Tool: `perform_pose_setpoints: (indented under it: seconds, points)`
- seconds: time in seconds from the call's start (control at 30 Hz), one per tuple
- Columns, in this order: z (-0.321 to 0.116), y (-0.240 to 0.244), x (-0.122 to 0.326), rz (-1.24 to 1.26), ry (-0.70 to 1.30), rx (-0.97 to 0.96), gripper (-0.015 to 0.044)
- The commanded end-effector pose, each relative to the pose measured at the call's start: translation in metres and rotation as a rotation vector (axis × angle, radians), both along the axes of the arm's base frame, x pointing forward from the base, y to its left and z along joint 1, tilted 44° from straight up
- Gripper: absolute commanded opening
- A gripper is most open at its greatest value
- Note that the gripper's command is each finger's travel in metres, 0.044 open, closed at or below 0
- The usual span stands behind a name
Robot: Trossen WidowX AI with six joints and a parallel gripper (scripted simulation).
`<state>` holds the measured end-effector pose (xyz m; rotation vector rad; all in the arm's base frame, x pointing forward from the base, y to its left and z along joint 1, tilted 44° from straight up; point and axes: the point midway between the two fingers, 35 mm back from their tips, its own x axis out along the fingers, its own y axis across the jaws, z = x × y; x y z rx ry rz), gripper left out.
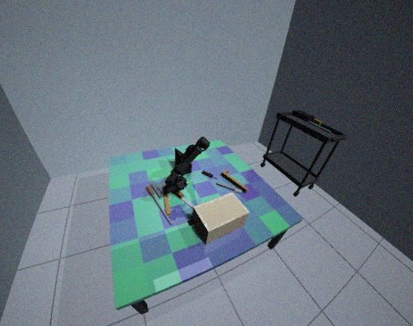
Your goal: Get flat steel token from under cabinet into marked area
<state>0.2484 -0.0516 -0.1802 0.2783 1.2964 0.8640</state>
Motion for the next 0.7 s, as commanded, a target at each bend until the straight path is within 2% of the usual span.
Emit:
perform_pose_setpoints:
  seconds: [0.0, 0.37, 0.6, 0.67]
  points:
    - [-0.0025, -0.0054, 0.0021, -0.006, -0.003, -0.003, 0.0]
    - [-0.0088, -0.0122, 0.0035, -0.005, -0.005, -0.003, 0.0]
    - [-0.0082, -0.0091, 0.002, 0.001, -0.002, -0.001, 0.0184]
    - [-0.0082, -0.0091, 0.0021, 0.001, -0.002, -0.001, 0.02]
